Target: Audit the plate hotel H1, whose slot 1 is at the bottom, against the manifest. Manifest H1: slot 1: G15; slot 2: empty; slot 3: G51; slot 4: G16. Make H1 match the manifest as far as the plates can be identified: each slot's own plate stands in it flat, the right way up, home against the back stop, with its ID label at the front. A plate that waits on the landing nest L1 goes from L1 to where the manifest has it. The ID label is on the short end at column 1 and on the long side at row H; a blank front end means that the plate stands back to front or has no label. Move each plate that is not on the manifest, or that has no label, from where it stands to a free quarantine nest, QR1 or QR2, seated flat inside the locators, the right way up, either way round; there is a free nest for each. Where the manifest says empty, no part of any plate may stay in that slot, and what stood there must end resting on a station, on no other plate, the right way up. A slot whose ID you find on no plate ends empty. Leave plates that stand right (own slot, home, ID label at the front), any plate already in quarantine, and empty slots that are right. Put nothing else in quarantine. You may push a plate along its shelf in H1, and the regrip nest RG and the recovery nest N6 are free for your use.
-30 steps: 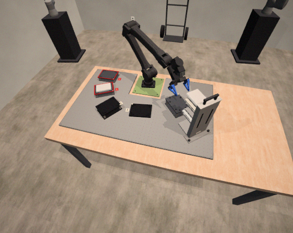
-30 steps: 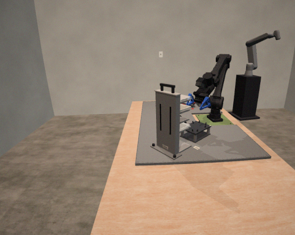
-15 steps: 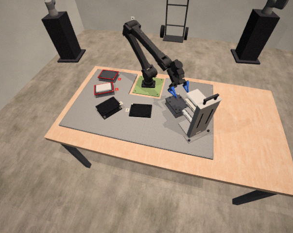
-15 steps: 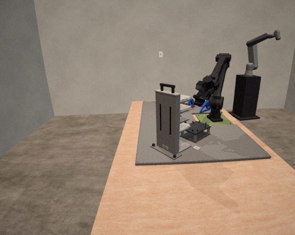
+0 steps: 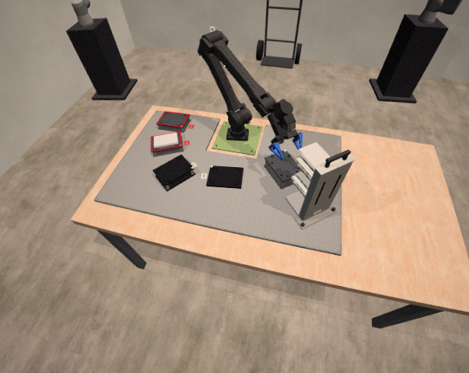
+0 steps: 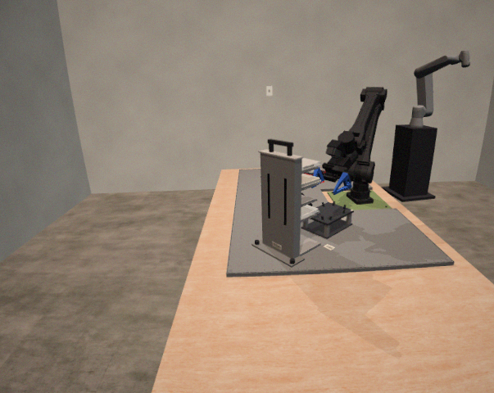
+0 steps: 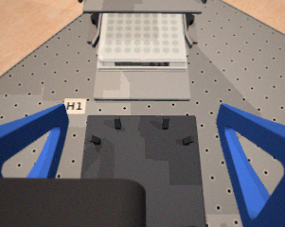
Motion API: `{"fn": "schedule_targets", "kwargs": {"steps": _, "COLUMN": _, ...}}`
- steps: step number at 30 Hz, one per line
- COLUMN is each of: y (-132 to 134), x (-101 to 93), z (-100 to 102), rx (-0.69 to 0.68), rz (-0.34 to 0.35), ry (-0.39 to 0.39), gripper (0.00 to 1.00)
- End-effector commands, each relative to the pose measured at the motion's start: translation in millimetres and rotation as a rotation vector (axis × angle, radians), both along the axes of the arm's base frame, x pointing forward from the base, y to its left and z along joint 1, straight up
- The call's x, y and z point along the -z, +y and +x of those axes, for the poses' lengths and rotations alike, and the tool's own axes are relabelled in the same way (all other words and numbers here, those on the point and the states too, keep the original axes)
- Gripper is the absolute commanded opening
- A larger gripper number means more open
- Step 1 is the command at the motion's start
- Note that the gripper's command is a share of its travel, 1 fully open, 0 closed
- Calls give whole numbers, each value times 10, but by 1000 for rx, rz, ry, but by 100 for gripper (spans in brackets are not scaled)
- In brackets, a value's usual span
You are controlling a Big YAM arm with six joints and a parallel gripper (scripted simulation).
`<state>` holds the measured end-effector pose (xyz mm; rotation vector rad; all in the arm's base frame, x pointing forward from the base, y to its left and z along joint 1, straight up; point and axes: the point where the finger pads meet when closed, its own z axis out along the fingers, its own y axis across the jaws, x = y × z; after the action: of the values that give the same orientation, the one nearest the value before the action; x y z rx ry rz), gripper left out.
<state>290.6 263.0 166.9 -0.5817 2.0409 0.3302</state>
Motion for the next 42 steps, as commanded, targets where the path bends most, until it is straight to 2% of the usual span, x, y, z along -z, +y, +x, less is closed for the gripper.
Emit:
{"fn": "schedule_targets", "kwargs": {"steps": 1, "y": 194, "x": -468, "z": 266, "rx": 7, "rz": 67, "ry": -73, "gripper": 100}}
{"fn": "schedule_targets", "kwargs": {"steps": 9, "y": 263, "x": -446, "z": 384, "rx": 7, "rz": 66, "ry": -73, "gripper": 100}}
{"fn": "schedule_targets", "kwargs": {"steps": 14, "y": 272, "x": -491, "z": 364, "rx": 5, "rz": 77, "ry": -79, "gripper": 100}}
{"fn": "schedule_targets", "kwargs": {"steps": 42, "y": 273, "x": -485, "z": 365, "rx": 5, "rz": 76, "ry": -78, "gripper": 100}}
